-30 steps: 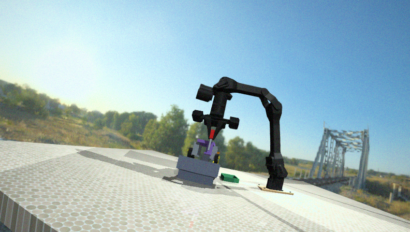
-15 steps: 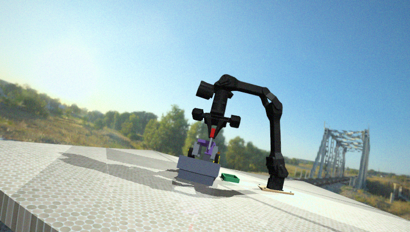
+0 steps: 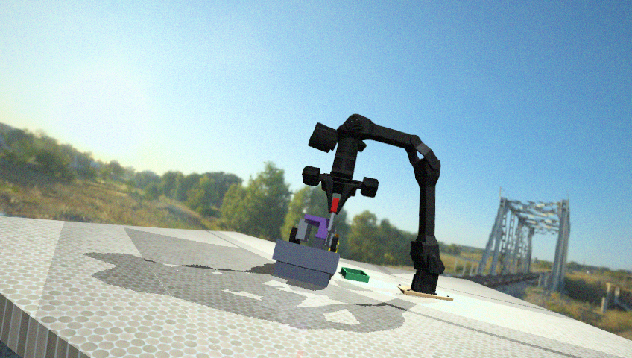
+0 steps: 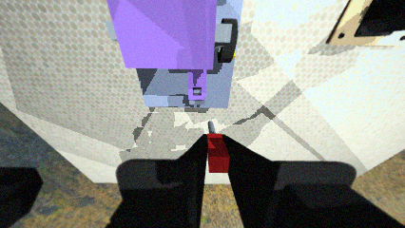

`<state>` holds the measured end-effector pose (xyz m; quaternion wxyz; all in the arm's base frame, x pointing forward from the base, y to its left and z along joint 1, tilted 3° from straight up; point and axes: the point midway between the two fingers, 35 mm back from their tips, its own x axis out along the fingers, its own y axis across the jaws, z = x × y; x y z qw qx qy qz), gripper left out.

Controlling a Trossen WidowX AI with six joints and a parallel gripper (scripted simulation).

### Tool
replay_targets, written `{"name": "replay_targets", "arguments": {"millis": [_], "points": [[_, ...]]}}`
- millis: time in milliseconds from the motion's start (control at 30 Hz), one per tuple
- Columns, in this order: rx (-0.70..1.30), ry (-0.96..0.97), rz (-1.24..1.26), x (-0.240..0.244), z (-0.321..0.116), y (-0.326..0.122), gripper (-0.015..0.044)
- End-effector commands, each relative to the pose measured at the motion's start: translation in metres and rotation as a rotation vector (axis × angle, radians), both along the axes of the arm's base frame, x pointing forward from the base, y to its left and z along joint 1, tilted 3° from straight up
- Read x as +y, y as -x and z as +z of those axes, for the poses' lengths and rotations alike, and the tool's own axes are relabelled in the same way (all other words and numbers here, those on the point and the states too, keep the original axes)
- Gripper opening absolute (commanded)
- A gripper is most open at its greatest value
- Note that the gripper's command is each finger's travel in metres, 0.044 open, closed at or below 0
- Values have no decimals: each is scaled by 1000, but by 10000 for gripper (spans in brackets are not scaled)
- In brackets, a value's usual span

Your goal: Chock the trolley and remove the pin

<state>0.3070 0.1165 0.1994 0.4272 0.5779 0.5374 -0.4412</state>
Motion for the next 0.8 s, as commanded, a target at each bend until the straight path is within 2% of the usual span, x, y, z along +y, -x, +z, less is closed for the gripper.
{"name": "replay_targets", "arguments": {"millis": [0,467,767], "points": [[-1,-1,-3,1,-1,13,0],[3,-1,-3,5,-2,61,0],[3,0,-3,-4,-3,64,0]]}}
